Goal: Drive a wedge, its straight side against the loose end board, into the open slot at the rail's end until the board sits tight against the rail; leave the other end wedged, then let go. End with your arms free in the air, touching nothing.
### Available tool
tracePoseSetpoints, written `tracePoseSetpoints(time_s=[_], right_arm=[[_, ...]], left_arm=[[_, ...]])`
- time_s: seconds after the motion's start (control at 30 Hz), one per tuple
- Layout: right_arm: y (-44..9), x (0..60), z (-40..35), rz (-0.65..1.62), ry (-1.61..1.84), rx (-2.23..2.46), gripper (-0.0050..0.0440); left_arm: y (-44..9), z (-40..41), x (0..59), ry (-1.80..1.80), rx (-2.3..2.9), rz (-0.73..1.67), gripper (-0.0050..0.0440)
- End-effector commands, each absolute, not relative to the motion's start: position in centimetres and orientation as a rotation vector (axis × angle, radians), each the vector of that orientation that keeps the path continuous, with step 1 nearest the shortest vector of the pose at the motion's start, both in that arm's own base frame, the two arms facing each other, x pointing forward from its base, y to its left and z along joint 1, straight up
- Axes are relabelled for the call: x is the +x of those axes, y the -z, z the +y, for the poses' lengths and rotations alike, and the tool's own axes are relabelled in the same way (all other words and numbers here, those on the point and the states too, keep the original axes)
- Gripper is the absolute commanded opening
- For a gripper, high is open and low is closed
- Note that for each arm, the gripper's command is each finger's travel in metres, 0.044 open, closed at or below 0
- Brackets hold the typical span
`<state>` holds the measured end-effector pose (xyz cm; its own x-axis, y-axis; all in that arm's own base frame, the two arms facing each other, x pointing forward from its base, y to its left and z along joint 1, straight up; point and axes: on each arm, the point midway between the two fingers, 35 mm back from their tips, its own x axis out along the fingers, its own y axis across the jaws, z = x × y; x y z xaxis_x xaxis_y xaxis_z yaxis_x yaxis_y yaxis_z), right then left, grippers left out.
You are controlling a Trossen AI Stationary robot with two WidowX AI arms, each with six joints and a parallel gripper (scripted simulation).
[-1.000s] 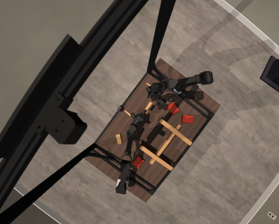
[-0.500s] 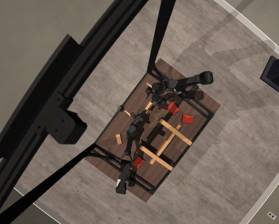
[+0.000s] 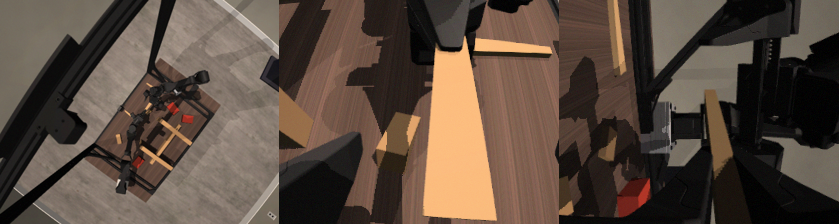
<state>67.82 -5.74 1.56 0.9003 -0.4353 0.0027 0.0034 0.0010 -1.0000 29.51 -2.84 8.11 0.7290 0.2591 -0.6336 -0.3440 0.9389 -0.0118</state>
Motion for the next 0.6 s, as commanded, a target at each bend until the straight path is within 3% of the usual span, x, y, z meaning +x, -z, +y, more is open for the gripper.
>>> tracePoseSetpoints(time_s=[0.0, 0.23, 0.57], right_arm=[[-1.41, 67.83, -5.72, 0.352, 0.351, -1.542, 0.0000], [-1.41, 67.83, -5.72, 0.352, 0.351, -1.542, 0.0000], [-1.41, 67.83, -5.72, 0.352, 0.351, -1.542, 0.0000]], left_arm=[[-6.87, -2.42, 29.98, -0.331, -0.121, 0.692, 0.0440], [-6.26, -2.07, 30.56, -0.330, -0.120, 0.691, 0.0440], [-6.86, -2.22, 30.55, -0.335, -0.127, 0.680, 0.0200]])
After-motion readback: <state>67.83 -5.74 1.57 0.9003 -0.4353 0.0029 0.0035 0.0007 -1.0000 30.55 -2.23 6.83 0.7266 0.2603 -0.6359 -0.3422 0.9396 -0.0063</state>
